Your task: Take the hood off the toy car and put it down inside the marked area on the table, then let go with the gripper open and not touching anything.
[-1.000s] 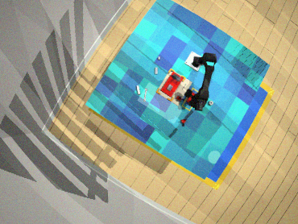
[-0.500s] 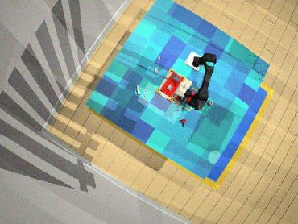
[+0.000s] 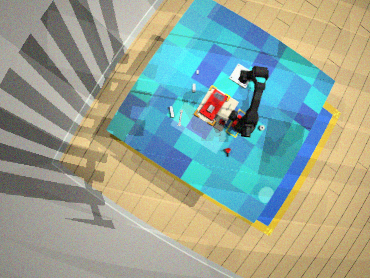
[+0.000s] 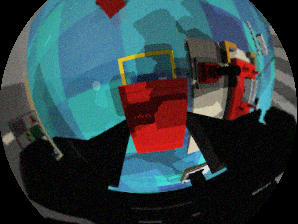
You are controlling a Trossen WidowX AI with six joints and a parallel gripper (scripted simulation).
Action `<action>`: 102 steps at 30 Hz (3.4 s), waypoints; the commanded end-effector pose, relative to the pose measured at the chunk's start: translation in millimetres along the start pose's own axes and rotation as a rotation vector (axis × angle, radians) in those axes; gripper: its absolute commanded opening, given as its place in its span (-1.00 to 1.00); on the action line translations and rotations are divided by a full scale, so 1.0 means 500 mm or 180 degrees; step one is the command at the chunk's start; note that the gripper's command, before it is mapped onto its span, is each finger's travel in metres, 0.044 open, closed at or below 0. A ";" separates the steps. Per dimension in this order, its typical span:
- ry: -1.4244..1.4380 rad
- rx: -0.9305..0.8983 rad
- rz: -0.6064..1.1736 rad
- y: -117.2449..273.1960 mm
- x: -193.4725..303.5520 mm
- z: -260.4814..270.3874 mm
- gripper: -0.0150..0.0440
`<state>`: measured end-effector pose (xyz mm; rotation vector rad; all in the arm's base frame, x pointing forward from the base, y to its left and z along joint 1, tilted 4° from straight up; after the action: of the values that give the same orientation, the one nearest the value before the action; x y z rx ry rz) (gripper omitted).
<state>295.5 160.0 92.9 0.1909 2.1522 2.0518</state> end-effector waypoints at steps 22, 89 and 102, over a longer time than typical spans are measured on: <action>0.0009 -0.0004 0.0017 -0.027 0.002 0.000 -0.49; -0.0008 0.0010 0.0034 0.110 -0.003 0.001 1.00; -0.0008 0.0010 0.0034 0.110 -0.003 0.001 1.00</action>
<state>296.7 162.6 148.0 0.1947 2.1625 2.0514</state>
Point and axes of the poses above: the point midway between the two fingers, 35 mm back from their tips, its own y axis back along the fingers, its own z axis across the jaws, x = y × z, the point moved 5 cm from there along y, back along the fingers, and after that the axes turned 14 degrees about -y, right-handed, at the moved point
